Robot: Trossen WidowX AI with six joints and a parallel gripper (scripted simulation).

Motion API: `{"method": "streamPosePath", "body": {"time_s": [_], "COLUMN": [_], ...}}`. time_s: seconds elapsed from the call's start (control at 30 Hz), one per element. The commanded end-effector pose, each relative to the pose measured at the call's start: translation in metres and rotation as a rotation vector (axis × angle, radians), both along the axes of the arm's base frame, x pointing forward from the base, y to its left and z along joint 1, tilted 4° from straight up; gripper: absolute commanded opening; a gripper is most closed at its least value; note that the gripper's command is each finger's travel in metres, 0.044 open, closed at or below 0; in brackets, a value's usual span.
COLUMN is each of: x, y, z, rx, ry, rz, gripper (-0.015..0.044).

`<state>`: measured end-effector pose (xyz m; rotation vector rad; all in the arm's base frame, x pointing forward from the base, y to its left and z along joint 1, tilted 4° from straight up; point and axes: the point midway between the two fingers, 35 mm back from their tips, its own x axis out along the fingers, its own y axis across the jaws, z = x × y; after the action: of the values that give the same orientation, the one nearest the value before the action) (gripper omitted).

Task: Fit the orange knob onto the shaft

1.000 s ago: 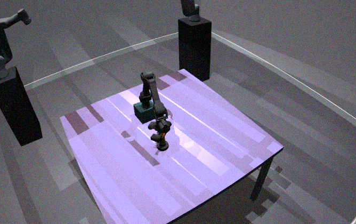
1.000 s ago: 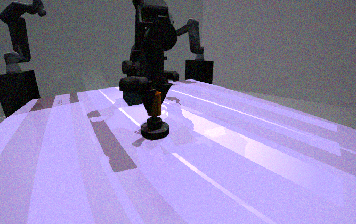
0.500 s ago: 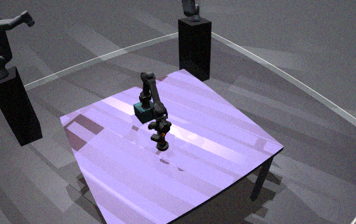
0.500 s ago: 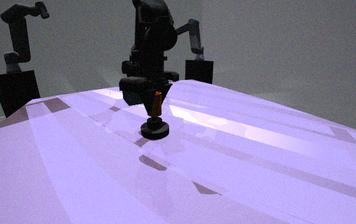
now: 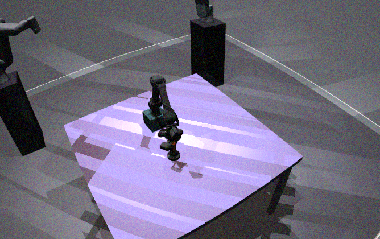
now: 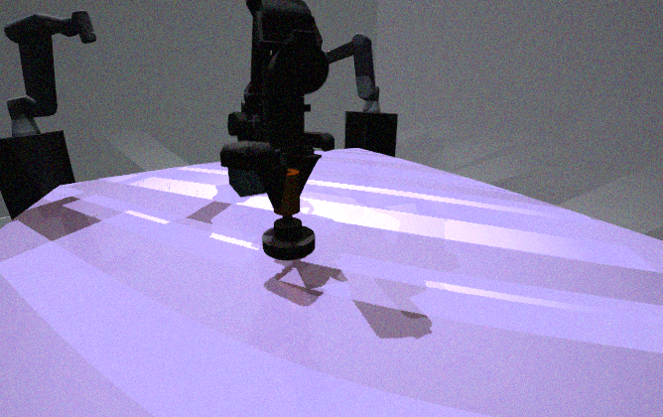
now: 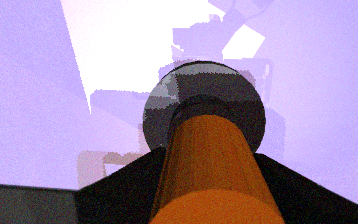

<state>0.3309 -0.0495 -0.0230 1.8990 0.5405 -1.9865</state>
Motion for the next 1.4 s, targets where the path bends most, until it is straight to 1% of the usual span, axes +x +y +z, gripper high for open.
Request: {"method": "streamPosePath", "body": {"time_s": [0.0, 1.37], "x": [0.000, 0.001], "y": [0.000, 0.000], "z": [-0.001, -0.018], "rx": [0.001, -0.002], "ry": [-0.002, -0.003], "rz": [-0.006, -0.001], "gripper": [0.0000, 0.0000]}}
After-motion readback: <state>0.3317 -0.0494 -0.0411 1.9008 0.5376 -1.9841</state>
